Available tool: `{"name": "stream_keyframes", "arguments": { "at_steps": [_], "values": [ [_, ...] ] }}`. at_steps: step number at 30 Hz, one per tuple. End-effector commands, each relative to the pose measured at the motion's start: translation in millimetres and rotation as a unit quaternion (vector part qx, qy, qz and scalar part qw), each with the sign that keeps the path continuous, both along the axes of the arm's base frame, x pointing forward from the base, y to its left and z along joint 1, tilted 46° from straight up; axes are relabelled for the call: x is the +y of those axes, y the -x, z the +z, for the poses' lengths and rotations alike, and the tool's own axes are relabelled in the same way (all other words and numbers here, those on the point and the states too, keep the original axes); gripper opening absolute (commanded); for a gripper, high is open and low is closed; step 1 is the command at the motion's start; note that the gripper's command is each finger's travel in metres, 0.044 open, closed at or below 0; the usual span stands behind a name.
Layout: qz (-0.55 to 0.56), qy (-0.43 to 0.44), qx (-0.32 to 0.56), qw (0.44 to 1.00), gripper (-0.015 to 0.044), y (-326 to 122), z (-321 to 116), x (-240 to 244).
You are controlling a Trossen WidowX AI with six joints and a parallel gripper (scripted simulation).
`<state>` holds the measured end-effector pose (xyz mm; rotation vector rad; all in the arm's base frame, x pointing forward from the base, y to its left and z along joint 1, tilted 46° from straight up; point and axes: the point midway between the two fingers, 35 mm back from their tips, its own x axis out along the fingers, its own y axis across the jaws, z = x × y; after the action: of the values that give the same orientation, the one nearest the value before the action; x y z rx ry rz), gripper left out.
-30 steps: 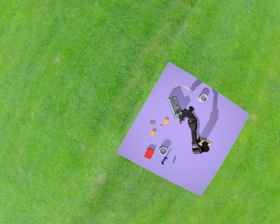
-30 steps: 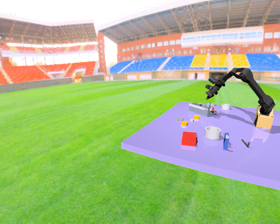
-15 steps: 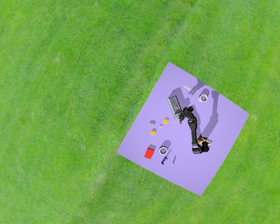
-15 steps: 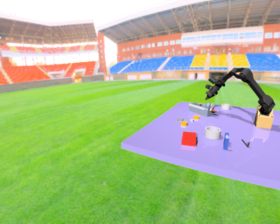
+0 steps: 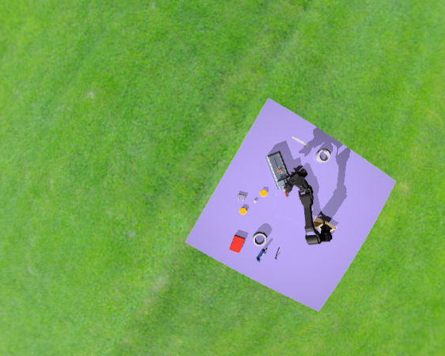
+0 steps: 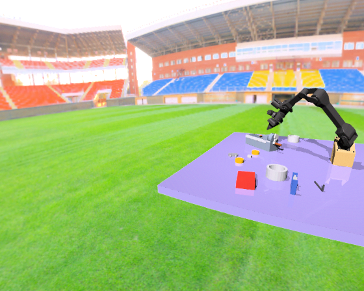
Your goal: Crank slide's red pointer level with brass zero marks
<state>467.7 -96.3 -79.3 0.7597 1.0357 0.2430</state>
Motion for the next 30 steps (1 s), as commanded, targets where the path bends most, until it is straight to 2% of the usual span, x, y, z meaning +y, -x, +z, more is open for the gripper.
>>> {"name": "stream_keyframes", "arguments": {
  "at_steps": [1,8,26,30],
  "values": [
    [0.0,0.0,0.0,1.0,0.0177,0.0,0.0,0.1],
    [0.0,0.0,0.0,1.0,0.0,0.0,0.0,0.1],
    [0.0,0.0,0.0,1.0,0.0,0.0,0.1,0.1],
    [0.0,0.0,0.0,1.0,0.0105,0.0,0.1,0.1]
  ]
}}
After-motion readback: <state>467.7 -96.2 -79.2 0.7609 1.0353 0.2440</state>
